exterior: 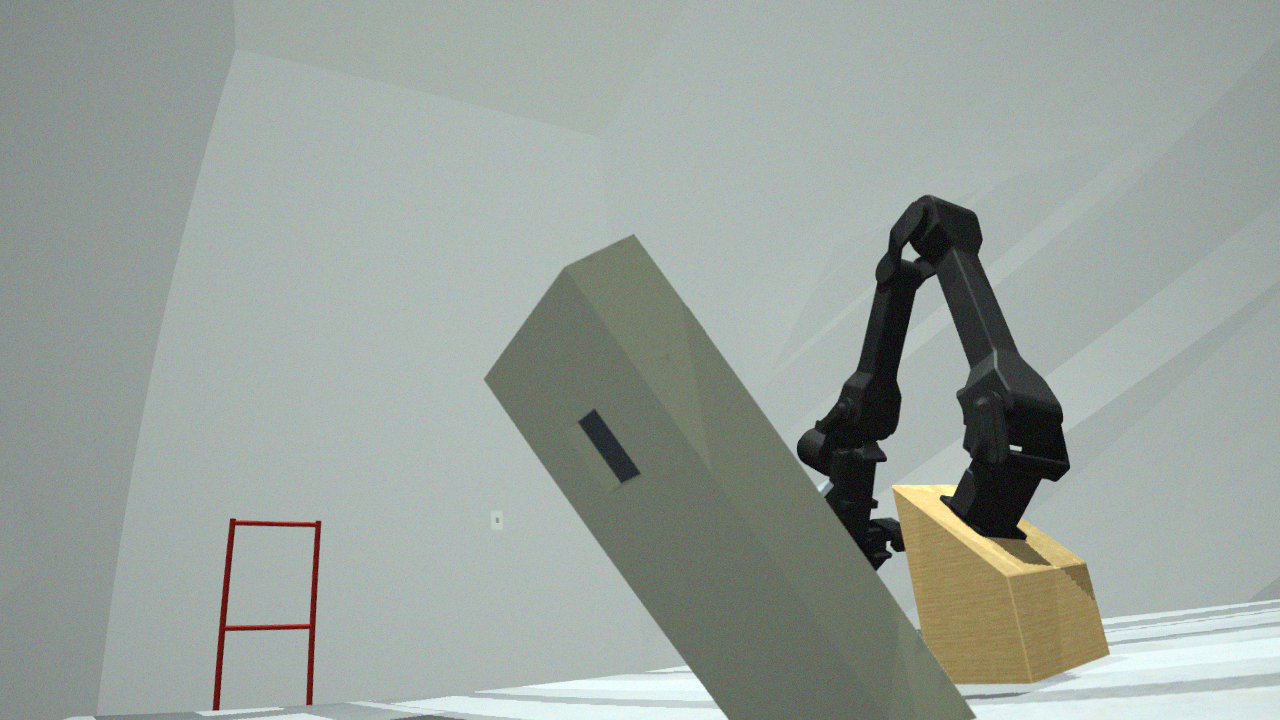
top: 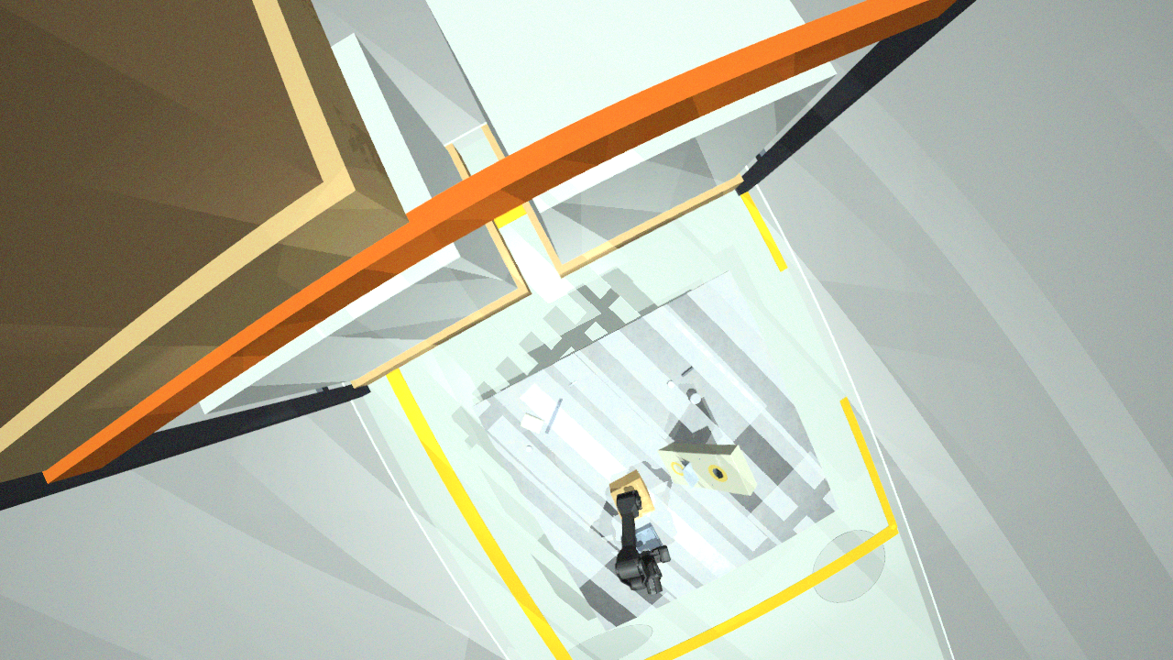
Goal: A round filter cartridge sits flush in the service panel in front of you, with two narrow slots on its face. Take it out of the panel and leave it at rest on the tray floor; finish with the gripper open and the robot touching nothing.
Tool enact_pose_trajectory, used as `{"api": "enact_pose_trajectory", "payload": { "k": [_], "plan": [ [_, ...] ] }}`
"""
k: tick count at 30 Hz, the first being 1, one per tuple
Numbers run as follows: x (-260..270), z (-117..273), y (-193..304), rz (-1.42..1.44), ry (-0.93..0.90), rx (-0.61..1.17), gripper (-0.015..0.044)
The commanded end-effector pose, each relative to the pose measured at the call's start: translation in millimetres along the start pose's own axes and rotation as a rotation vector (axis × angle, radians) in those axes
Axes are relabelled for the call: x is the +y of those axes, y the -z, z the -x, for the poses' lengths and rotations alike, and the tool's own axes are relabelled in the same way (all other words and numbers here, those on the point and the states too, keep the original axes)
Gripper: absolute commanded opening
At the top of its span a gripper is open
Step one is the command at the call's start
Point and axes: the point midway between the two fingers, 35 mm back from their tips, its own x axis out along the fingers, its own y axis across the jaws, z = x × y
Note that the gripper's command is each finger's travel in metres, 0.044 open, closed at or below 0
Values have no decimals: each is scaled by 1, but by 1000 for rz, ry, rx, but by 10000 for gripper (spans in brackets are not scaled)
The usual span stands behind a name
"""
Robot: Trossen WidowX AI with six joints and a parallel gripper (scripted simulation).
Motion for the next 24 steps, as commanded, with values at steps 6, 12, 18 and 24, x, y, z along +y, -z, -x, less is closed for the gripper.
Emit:
{"api": "enact_pose_trajectory", "payload": {
  "k": [6,12,18,24],
  "plan": [
    [-1,-31,25,5,6,4,0],
    [0,-30,23,1,1,7,26],
    [0,-30,23,1,1,7,184],
    [0,-30,23,1,1,7,341]
  ]
}}
